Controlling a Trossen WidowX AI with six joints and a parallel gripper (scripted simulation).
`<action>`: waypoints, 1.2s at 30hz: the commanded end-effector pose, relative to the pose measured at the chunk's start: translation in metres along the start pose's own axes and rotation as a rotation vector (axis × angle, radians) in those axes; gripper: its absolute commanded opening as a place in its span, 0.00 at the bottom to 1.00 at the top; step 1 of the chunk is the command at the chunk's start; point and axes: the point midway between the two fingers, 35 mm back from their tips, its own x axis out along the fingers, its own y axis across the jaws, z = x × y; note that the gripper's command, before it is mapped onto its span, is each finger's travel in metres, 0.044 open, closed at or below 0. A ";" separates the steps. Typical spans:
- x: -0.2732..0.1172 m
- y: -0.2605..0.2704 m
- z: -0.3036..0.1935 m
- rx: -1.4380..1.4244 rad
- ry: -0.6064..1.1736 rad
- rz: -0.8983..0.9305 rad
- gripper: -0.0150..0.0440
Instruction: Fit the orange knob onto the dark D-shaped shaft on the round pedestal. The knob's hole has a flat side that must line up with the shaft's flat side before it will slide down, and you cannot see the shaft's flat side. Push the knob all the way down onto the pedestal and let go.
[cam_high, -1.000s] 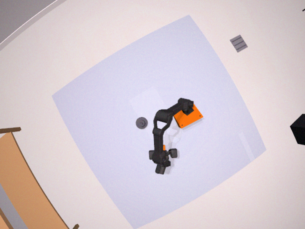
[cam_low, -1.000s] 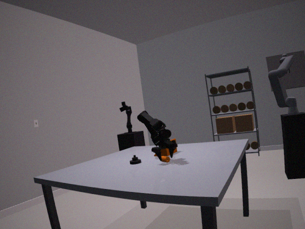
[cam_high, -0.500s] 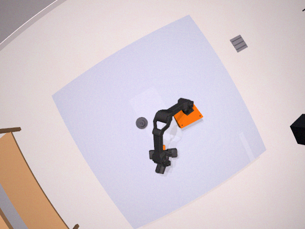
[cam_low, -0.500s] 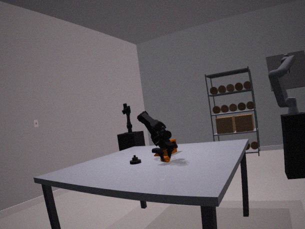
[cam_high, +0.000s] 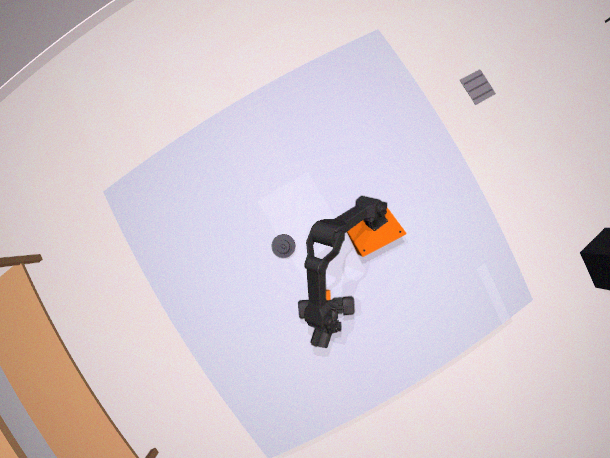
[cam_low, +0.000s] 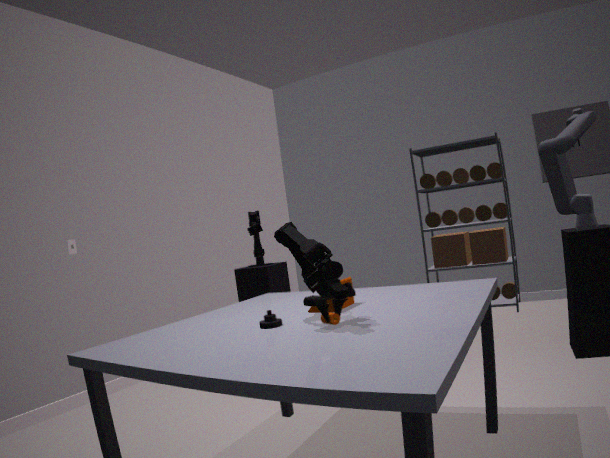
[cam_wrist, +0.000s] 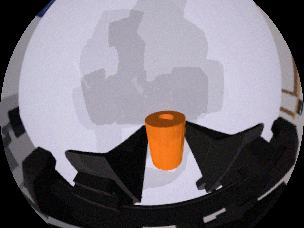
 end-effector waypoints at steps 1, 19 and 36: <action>0.001 0.000 -0.001 -0.003 -0.008 -0.002 0.56; -0.010 0.000 -0.014 -0.002 -0.268 0.002 0.56; -0.015 0.000 -0.028 -0.004 -0.504 0.003 0.56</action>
